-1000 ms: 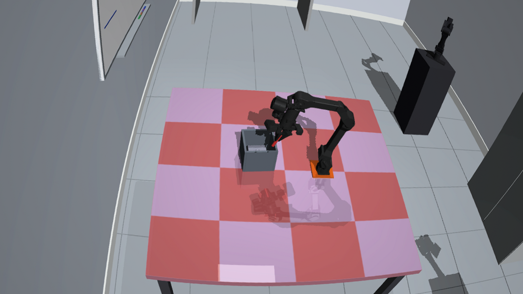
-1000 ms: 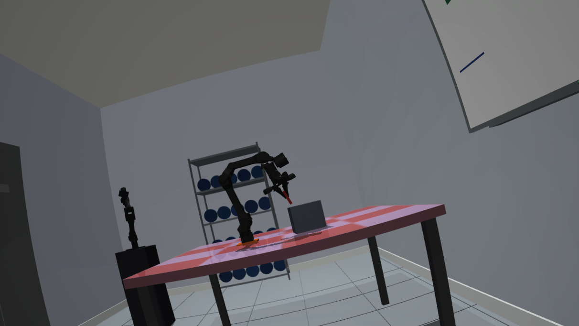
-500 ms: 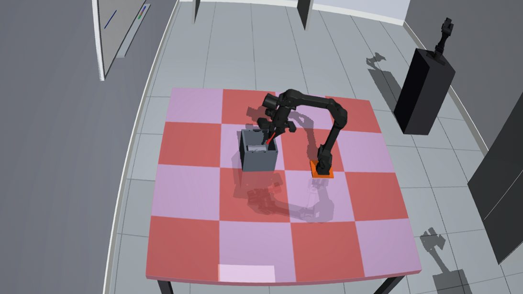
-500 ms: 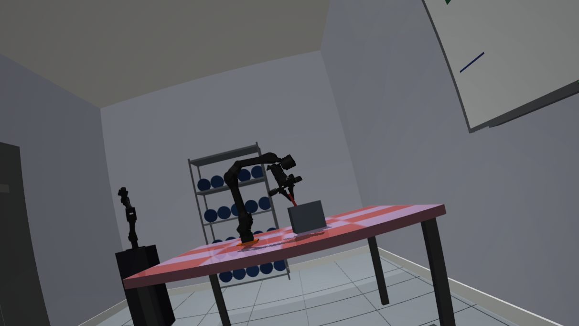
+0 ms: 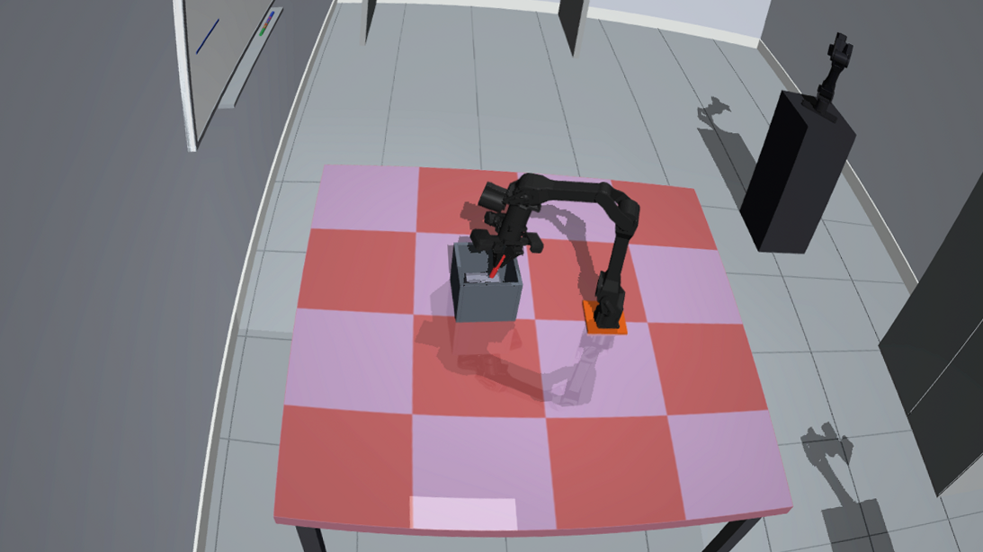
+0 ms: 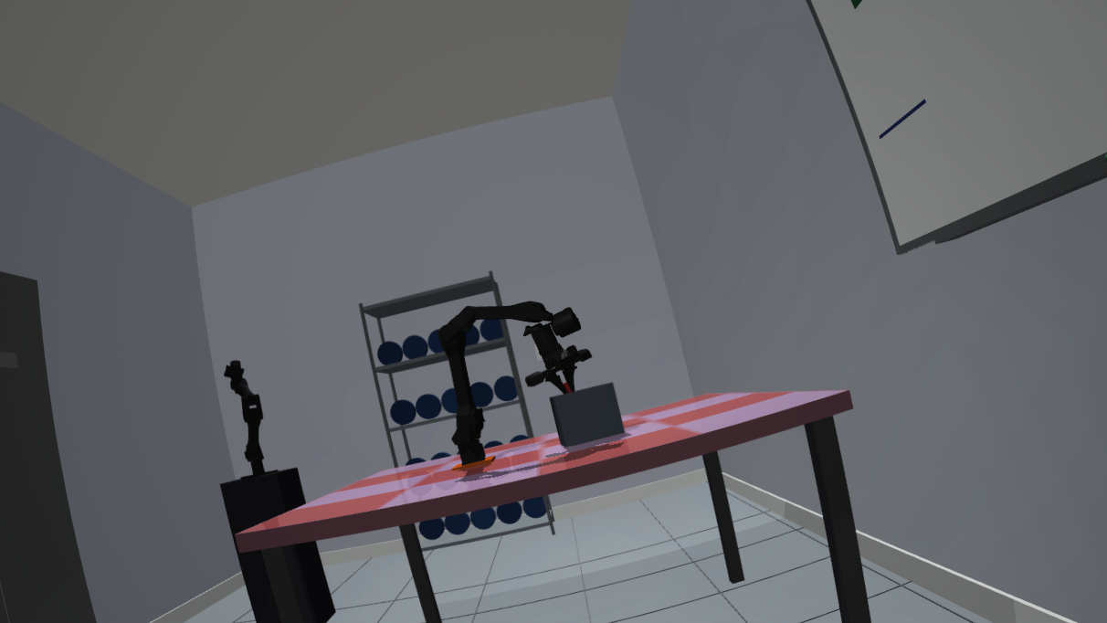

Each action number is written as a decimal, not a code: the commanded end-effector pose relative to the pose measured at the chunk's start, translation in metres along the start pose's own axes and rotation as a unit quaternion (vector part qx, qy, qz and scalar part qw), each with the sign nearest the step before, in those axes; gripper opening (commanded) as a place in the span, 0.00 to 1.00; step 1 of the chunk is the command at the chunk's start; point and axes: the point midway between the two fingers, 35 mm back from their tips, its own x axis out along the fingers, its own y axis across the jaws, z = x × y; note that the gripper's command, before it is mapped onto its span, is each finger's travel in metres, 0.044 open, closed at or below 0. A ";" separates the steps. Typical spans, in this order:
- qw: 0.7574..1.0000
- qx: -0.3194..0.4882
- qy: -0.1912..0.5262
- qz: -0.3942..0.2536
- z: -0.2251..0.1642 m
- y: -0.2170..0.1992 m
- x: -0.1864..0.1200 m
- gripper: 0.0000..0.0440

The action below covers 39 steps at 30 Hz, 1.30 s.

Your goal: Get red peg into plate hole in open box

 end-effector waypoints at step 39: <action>0.993 -0.083 0.058 -0.057 0.006 -0.007 0.079 0.34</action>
